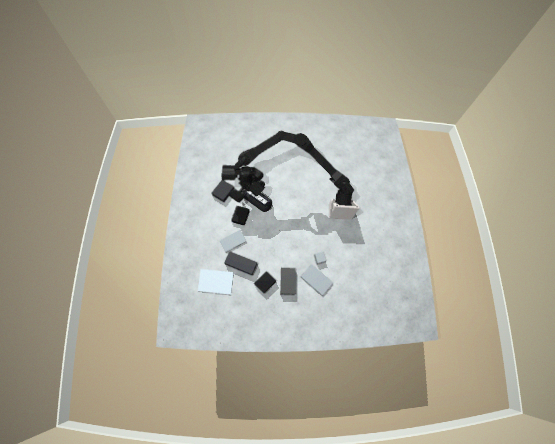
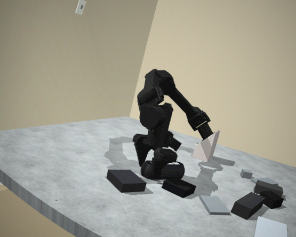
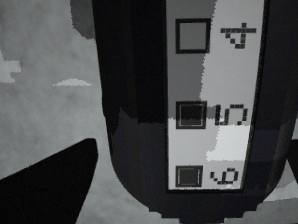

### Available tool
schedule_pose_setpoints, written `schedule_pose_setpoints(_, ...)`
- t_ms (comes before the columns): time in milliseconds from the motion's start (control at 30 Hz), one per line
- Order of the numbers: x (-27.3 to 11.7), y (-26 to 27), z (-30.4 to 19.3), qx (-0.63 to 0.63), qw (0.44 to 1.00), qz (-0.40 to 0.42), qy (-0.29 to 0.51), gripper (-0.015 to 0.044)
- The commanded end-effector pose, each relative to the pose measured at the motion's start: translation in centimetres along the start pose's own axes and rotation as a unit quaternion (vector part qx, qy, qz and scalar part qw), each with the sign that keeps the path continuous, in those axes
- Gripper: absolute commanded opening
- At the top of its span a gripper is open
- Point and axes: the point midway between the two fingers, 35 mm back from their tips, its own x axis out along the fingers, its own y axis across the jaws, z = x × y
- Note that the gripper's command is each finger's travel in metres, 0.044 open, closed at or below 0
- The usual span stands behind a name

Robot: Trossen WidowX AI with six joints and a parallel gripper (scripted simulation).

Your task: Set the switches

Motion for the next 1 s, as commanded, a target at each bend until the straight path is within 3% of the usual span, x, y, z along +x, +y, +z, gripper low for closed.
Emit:
schedule_pose_setpoints(0, 0.0, 0.0, 0.0, 0.0, 1.0, 0.0, -0.001, 0.044)
schedule_pose_setpoints(267, -3.9, 0.0, 5.8, -0.001, 1.0, 0.0, -0.001, 0.044)
schedule_pose_setpoints(967, -4.0, 0.1, 6.0, -0.001, 1.0, 0.0, -0.001, 0.044)
